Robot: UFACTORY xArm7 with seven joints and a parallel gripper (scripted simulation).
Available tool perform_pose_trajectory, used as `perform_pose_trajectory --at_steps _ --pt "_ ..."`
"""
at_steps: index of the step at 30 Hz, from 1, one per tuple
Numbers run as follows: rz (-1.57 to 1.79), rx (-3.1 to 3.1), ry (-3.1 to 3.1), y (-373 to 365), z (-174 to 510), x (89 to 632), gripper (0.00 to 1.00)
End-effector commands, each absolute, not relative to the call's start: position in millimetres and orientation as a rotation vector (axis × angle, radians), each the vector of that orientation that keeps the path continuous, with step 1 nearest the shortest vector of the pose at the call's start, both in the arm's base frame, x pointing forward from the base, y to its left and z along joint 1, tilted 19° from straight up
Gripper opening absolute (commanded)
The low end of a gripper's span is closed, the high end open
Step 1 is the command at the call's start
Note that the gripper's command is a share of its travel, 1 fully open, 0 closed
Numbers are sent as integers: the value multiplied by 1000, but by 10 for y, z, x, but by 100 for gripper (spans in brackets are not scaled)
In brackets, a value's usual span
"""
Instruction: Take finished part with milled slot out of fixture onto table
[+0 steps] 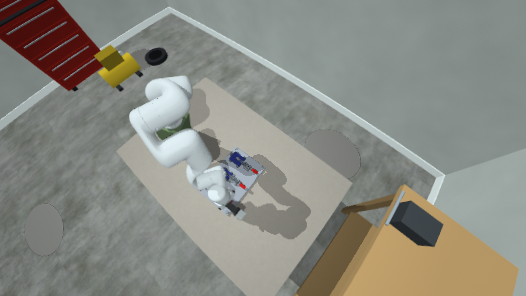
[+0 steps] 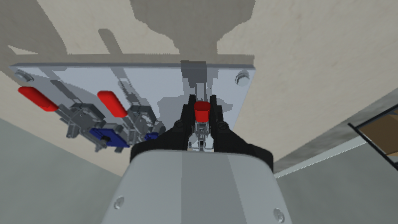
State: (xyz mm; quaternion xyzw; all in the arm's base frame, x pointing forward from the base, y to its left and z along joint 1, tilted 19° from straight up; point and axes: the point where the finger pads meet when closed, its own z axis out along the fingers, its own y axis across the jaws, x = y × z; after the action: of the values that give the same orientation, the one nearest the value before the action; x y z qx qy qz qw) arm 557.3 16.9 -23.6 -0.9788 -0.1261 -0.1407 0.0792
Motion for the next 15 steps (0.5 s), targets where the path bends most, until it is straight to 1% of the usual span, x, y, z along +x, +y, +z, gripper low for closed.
perform_pose_trajectory --at_steps 1,15 --pt "-426 -2929 -377 149 -193 5549 0" --pt "-426 -2930 -377 119 -147 5464 0"
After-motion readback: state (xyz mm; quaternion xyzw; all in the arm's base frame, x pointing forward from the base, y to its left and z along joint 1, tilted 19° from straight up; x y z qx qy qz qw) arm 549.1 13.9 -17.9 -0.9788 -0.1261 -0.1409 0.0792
